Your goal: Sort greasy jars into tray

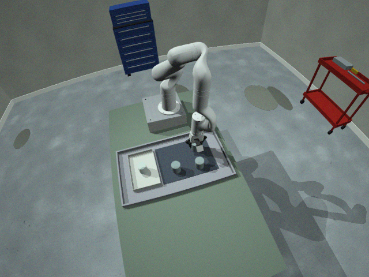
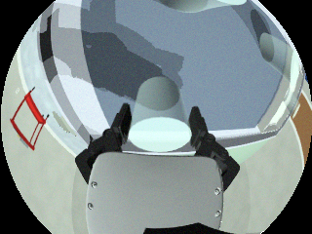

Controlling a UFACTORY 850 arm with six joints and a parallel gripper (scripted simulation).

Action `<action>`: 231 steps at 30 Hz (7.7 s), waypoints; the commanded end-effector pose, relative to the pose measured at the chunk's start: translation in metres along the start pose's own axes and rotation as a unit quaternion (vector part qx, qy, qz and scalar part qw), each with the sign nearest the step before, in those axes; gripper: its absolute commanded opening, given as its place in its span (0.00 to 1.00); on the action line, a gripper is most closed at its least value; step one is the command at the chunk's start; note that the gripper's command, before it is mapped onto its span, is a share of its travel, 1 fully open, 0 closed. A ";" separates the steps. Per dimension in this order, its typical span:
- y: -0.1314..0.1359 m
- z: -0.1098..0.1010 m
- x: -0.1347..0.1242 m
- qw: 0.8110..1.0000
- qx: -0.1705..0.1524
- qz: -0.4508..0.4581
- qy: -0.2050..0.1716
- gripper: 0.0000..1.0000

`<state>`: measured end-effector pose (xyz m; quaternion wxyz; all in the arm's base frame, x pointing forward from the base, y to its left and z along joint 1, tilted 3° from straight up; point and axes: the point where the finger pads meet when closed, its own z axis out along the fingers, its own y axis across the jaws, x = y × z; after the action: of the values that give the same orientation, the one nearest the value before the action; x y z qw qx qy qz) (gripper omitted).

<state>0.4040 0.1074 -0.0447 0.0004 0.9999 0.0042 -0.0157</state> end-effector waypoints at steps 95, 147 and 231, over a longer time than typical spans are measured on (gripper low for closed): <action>0.000 0.000 0.000 0.999 0.026 0.000 0.026 0.72; 0.000 -0.003 0.000 0.999 0.026 0.000 0.026 0.00; 0.084 -0.130 0.023 0.999 0.026 0.000 0.026 0.00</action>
<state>0.4252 0.0368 0.0842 -0.0502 0.9979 0.0052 0.0396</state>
